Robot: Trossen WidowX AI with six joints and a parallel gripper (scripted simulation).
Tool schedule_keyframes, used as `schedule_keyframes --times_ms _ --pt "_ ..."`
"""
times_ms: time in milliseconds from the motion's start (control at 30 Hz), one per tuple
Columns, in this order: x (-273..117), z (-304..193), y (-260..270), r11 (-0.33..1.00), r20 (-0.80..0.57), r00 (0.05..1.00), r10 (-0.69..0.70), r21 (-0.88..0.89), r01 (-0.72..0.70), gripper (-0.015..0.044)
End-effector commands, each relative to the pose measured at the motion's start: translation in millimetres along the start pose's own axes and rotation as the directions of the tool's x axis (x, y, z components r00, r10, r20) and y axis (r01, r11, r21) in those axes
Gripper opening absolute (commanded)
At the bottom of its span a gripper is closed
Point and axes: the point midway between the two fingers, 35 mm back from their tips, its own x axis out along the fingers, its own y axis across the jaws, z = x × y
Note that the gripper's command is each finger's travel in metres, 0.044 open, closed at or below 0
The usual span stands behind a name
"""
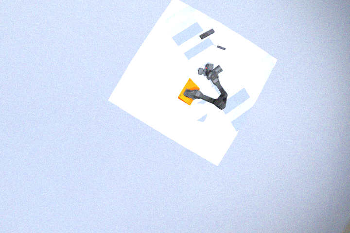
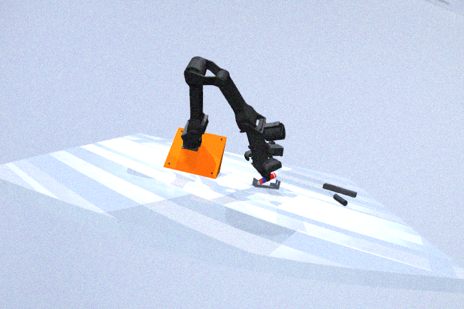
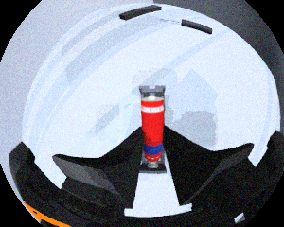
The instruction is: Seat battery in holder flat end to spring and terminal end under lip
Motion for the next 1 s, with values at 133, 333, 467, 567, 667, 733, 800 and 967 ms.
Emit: schedule_keyframes --times_ms 133,333,467,567,667,733,800,967 --pt "-0.6 -5.0 -0.2 1.0 -0.024 1.0 0.004 0.004 -0.004 0.0063" --pt "1.7 -4.5 0.1 1.0 -0.061 0.998 0.017 0.013 -0.016 0.0063" --pt "3.1 -4.2 0.2 1.0 -0.086 0.996 0.024 0.019 -0.023 0.0063" --pt "4.0 -3.9 0.3 0.999 -0.104 0.994 0.03 0.024 -0.027 0.0063" --pt "5.0 -3.6 0.4 0.999 -0.122 0.992 0.035 0.028 -0.032 0.0063" --pt "5.6 -3.4 0.4 0.999 -0.134 0.99 0.038 0.03 -0.035 0.0063" --pt "6.2 -3.3 0.4 0.999 -0.146 0.988 0.042 0.033 -0.037 0.0063" --pt "7.6 -2.8 0.5 0.998 -0.175 0.983 0.049 0.039 -0.043 0.0063"
